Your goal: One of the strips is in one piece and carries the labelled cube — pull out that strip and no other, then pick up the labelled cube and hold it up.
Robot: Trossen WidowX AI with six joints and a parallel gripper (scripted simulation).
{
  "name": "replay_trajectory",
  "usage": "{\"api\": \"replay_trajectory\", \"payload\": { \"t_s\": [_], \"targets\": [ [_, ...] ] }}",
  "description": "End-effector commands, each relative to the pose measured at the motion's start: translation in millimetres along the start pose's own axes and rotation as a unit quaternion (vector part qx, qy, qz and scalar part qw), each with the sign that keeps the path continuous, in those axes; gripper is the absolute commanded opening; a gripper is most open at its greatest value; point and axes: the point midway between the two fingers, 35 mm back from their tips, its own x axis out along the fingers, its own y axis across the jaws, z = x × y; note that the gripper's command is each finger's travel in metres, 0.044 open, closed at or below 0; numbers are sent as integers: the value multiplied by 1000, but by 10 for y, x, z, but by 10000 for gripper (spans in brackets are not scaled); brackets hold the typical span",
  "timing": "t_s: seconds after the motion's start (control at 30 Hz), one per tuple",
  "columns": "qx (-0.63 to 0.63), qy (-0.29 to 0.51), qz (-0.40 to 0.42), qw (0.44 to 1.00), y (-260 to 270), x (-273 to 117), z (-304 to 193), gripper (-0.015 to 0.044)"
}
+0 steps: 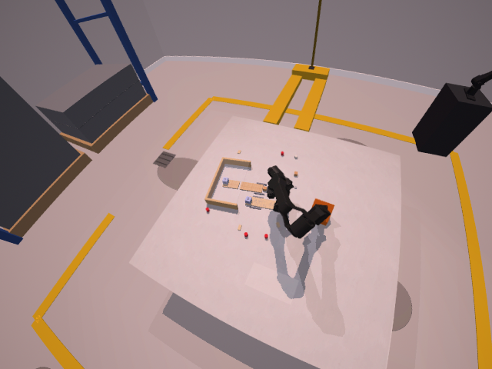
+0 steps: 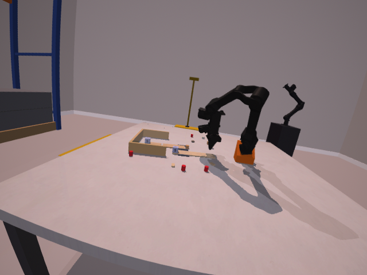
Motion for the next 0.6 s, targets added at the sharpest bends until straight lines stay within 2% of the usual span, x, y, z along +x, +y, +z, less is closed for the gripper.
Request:
{"api": "replay_trajectory", "payload": {
  "t_s": [0.0, 0.37, 0.57],
  "targets": [
    [22, -3, 0, 1000, 13, -21, 161, 157],
    [21, -3, 0, 1000, 58, -79, 535, 440],
    [21, -4, 0, 1000, 83, -110, 737, 440]
  ]
}}
